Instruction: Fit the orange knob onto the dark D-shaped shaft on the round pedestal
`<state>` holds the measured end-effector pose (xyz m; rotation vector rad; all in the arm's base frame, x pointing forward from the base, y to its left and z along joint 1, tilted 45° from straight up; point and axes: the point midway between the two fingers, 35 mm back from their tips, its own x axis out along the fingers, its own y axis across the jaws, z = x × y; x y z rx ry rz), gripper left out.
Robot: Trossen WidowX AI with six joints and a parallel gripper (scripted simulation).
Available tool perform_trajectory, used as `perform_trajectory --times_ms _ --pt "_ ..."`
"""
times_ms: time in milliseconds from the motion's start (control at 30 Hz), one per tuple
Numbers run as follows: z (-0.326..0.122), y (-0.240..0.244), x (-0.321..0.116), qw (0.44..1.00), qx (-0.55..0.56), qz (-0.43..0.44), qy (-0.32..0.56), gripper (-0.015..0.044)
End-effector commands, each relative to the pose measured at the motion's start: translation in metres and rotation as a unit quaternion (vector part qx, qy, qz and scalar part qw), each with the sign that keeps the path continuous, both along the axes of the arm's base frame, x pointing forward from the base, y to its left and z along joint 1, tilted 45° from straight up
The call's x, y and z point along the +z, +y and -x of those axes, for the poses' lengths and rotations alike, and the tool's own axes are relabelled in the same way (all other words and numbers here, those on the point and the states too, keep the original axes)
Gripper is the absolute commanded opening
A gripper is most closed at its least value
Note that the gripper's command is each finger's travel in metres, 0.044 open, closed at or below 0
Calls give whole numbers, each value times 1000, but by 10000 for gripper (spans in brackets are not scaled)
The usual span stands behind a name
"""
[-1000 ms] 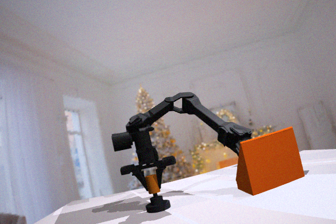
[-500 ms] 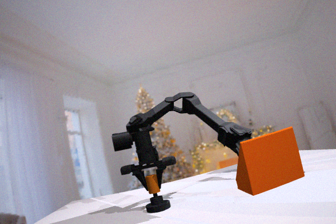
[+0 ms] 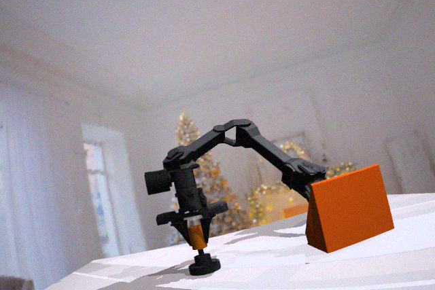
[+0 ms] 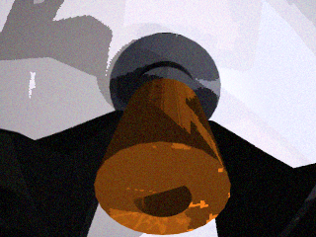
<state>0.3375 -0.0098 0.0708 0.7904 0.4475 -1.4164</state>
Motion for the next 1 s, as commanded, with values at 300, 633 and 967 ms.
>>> perform_trajectory --times_ms 300,633,967 --pt "-1 -1 -1 999 -35 -7 -34 0" --pt "-1 -2 -2 999 -35 -7 -34 0" --pt "-1 -2 -2 999 -35 -7 -34 0"
